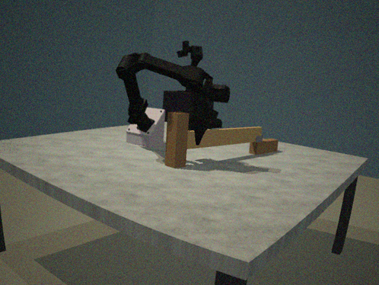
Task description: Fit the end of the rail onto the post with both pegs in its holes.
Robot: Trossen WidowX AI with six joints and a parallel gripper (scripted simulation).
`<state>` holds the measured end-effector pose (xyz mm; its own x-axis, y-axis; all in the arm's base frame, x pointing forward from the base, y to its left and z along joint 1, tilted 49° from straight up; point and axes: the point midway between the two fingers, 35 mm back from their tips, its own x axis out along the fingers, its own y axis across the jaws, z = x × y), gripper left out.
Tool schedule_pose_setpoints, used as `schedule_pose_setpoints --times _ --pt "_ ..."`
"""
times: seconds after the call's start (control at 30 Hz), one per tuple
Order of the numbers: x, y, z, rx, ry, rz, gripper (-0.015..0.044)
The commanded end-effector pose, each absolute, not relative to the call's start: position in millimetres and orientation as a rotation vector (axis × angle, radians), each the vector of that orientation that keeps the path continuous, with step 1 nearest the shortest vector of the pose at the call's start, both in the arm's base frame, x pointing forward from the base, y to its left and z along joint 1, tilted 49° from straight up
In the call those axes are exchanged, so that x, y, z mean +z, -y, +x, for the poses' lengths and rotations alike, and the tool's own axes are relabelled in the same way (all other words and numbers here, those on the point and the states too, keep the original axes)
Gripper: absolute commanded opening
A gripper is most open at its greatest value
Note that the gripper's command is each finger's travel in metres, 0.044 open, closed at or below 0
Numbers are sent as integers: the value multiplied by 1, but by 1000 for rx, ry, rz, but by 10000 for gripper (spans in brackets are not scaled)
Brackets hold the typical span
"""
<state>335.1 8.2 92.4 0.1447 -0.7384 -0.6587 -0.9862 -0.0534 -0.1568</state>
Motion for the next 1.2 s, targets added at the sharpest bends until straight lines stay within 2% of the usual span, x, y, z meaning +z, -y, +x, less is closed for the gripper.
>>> schedule_pose_setpoints --times 0.0,0.1,0.67,0.87,1.0,1.17 --pt "96 -7 335 550 -1644 -1854 0" --pt "97 -6 335 550 -1644 -1854 0" --pt "92 -8 335 556 -1646 -1846 440" --pt "92 -11 335 556 -1645 -1846 440" --pt "89 -48 333 552 -1643 -1852 440" --pt "89 -51 333 552 -1643 -1853 440"
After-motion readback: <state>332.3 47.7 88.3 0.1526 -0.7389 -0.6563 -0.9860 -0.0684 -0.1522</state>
